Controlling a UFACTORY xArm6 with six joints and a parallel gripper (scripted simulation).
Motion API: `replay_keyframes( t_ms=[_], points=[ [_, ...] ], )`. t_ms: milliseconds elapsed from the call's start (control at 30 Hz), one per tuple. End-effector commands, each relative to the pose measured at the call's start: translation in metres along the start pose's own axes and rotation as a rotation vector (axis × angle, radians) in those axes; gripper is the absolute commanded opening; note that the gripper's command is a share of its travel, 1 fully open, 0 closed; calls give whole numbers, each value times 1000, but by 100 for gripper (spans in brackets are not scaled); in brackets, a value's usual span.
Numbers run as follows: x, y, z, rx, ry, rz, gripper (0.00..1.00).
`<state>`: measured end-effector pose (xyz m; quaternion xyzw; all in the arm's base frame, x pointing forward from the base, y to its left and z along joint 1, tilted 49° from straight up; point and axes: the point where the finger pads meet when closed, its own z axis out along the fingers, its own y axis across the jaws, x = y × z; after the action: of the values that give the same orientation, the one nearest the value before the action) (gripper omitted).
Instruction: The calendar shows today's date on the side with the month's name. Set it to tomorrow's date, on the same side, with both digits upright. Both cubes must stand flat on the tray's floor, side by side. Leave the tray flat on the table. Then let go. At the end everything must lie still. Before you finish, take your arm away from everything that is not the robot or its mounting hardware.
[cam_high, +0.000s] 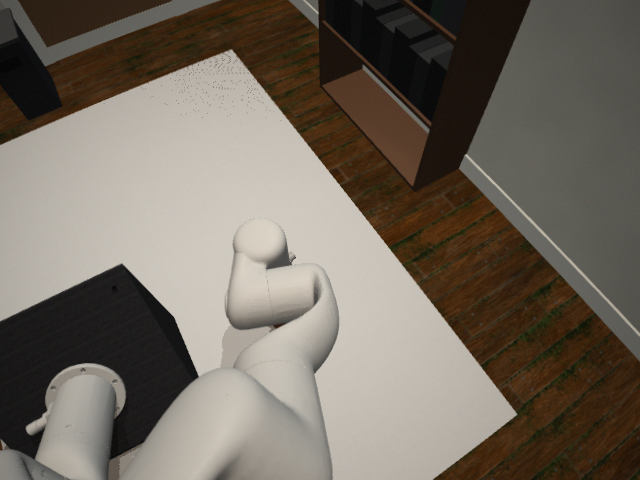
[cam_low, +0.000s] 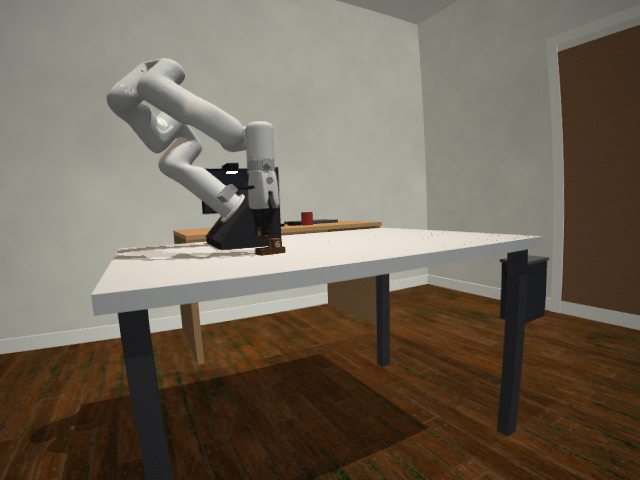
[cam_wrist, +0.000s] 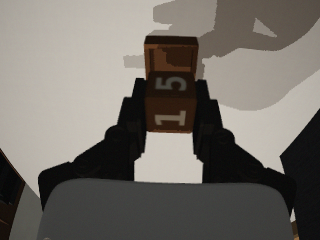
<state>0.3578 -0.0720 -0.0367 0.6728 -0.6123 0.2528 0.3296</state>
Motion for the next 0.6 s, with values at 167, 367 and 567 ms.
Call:
replay_keyframes(
  t_ms=[167,367,567],
  points=[
    [0,-1,1,3,-1,1,27],
    [0,-1,5,3,-1,1,27],
    [0,-1,10,3,-1,1,27]
  ],
)
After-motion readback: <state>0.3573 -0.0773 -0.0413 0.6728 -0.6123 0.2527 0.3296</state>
